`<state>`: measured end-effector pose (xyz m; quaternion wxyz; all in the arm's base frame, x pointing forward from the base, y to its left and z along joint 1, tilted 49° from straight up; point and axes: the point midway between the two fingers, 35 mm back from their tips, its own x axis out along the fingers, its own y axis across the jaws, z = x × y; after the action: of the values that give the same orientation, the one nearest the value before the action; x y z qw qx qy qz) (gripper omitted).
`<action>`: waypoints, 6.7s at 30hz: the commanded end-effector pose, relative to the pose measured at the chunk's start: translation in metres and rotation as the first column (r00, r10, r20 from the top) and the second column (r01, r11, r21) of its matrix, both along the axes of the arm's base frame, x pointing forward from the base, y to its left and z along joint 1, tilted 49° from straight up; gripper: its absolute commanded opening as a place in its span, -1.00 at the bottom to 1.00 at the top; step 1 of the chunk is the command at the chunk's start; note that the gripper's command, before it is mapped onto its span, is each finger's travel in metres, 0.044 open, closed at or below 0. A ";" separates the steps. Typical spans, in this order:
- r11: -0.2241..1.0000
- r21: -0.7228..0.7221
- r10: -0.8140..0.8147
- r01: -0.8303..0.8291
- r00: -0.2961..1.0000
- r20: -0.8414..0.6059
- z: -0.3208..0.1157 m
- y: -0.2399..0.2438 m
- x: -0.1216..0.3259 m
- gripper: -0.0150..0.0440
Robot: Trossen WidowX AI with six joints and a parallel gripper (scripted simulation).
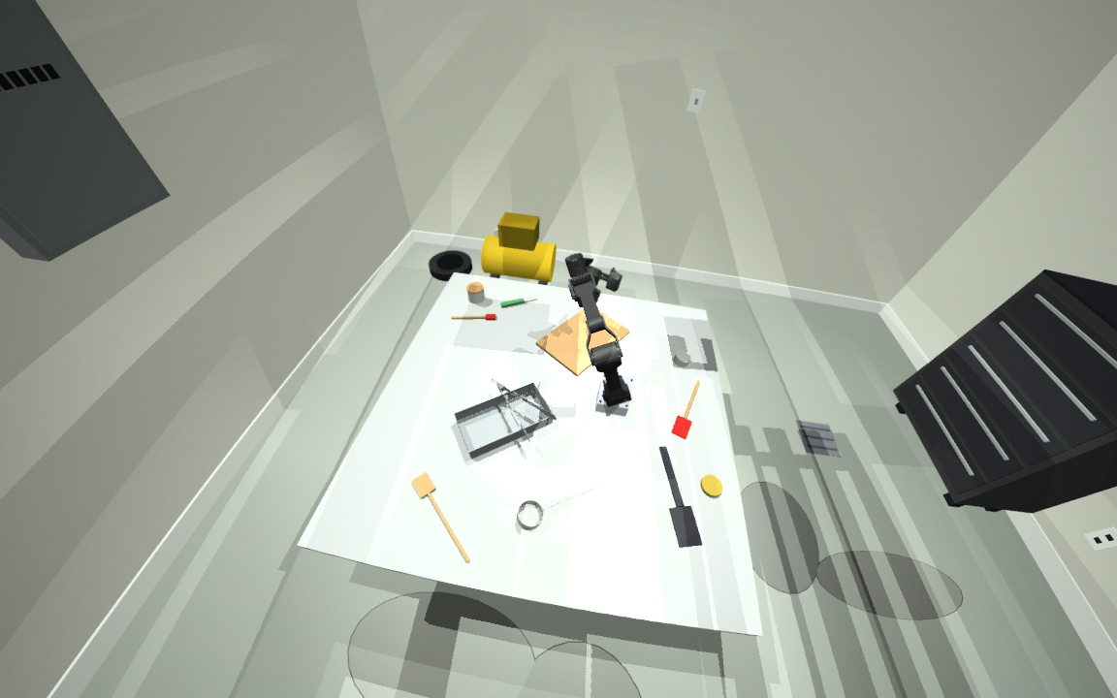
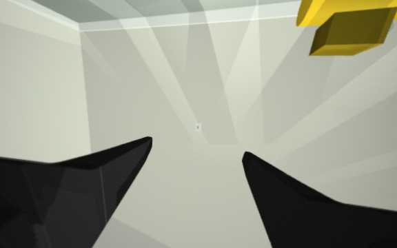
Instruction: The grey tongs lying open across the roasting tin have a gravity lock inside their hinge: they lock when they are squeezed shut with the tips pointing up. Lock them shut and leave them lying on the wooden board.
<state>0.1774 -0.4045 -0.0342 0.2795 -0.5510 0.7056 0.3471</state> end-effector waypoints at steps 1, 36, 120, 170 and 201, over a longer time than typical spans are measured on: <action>1.000 0.000 0.000 0.000 1.000 0.000 0.000 0.000 0.000 0.95; -0.006 0.716 -0.976 0.698 0.153 -0.157 0.079 0.333 0.176 1.00; -0.586 0.137 -0.758 0.799 -0.480 -0.442 0.102 0.532 0.147 1.00; -0.586 0.141 -0.758 0.798 -0.478 -0.444 0.095 0.539 0.146 -0.06; -0.586 0.145 -0.760 0.797 -0.479 -0.439 0.110 0.520 0.153 -1.00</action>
<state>0.3225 0.1312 0.0653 0.5203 0.4347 0.7273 0.1066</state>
